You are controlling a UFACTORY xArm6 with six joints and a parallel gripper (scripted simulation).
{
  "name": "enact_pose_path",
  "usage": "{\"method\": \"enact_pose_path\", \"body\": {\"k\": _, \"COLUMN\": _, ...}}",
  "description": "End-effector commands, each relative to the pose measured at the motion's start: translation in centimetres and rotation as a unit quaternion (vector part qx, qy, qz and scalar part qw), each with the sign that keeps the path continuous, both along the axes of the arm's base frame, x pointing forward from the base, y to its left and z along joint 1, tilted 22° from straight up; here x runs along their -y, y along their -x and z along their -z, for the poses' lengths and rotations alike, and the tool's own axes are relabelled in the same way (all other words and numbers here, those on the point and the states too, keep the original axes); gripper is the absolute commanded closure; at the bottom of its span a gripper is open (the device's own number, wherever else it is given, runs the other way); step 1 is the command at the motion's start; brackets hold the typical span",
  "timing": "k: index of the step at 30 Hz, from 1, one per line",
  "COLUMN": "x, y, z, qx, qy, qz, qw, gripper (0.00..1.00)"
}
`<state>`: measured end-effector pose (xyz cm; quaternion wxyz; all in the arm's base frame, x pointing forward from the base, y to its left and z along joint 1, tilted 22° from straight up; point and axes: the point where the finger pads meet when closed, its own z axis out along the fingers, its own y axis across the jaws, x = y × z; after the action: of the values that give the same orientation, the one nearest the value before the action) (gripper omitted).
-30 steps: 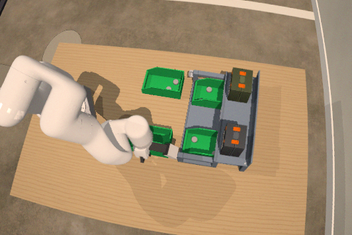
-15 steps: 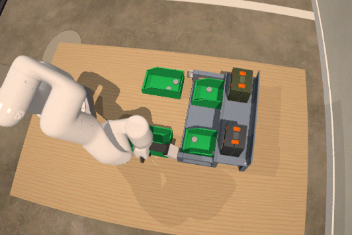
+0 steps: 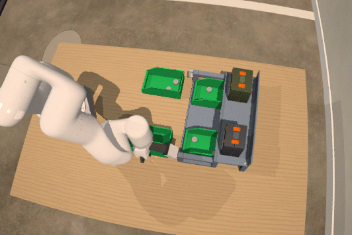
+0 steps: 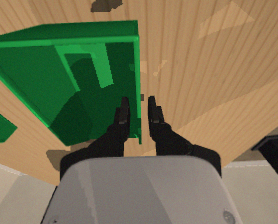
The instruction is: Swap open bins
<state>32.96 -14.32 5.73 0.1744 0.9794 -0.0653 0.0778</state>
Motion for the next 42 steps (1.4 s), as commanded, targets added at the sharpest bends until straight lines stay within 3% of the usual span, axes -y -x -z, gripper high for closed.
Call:
{"method": "enact_pose_path", "body": {"k": 1, "x": 0.0, "y": -0.1, "z": -0.1, "qx": 0.001, "qy": 0.000, "qz": 0.000, "qw": 1.000, "gripper": 0.74}}
{"method": "enact_pose_path", "body": {"k": 30, "x": -0.7, "y": 0.1, "z": -1.9, "qx": 0.001, "qy": 0.000, "qz": 0.000, "qw": 1.000, "gripper": 0.74}}
{"method": "enact_pose_path", "body": {"k": 42, "x": -1.4, "y": 0.4, "z": -3.7, "qx": 0.001, "qy": 0.000, "qz": 0.000, "qw": 1.000, "gripper": 0.74}}
